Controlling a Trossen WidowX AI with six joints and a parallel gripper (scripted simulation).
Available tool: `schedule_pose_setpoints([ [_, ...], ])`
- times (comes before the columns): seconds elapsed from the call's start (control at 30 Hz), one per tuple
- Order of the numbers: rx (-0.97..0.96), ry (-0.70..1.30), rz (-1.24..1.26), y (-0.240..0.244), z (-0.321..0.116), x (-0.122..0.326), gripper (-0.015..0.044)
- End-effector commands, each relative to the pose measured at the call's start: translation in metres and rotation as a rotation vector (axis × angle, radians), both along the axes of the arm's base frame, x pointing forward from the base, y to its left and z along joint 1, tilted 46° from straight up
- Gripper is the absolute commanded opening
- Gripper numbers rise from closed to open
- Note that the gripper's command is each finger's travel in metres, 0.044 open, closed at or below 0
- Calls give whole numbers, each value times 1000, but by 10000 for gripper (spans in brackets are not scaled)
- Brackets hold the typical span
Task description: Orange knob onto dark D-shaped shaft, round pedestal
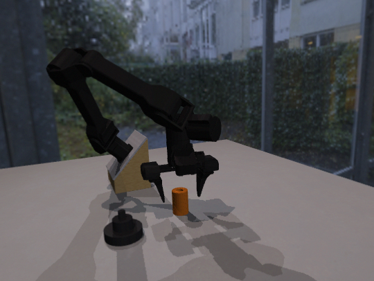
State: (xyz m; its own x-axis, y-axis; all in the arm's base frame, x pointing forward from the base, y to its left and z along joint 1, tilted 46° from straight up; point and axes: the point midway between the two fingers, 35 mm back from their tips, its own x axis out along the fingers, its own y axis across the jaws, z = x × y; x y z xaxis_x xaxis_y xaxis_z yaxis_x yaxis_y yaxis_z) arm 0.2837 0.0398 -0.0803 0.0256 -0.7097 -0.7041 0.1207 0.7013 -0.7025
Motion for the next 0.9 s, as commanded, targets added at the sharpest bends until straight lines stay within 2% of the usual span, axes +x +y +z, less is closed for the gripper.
schedule_pose_setpoints([
  [0.0, -6, 9, 6, -6, -5, -2, 440],
  [0.5, -10, 9, 5, -22, -18, -3, 440],
  [0.83, -10, 9, 5, -22, -18, -3, 177],
  [0.87, -10, 9, 5, -22, -18, -3, 171],
])
